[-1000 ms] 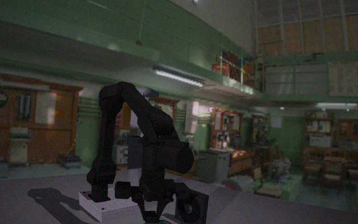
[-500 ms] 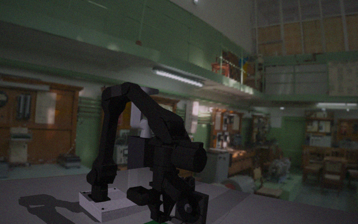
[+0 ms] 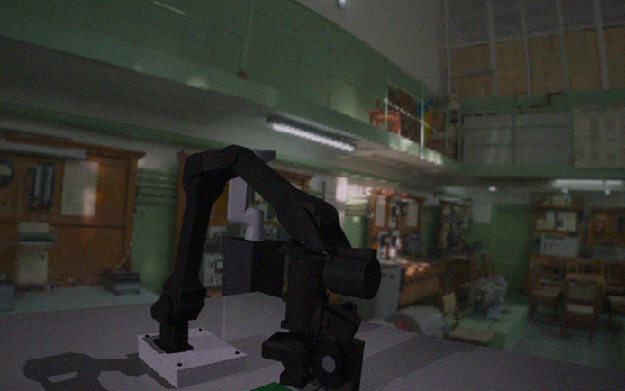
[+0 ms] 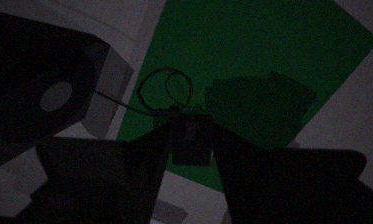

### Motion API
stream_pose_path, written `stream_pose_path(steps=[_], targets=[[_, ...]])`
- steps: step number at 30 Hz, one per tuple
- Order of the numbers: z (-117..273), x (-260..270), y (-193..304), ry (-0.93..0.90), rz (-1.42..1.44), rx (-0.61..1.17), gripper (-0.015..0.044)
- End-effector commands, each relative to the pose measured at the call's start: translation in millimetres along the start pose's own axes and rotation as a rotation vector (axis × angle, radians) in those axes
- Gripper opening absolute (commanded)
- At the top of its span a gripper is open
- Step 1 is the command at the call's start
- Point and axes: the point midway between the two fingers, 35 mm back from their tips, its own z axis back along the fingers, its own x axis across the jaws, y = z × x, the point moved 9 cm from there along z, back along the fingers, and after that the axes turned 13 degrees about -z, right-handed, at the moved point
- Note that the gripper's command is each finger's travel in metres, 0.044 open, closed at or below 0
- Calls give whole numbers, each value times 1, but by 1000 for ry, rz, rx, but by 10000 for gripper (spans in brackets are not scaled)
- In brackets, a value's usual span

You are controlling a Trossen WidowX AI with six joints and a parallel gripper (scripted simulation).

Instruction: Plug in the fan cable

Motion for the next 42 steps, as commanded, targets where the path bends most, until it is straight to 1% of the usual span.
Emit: stream_pose_path(steps=[1,20,27,42], targets=[[2,7,-7,6,148,-8,0],[0,40,-25,7,782,-9,0],[-1,39,-26,-1,787,-13,0],[-24,25,-26,-168,777,-106,0]])
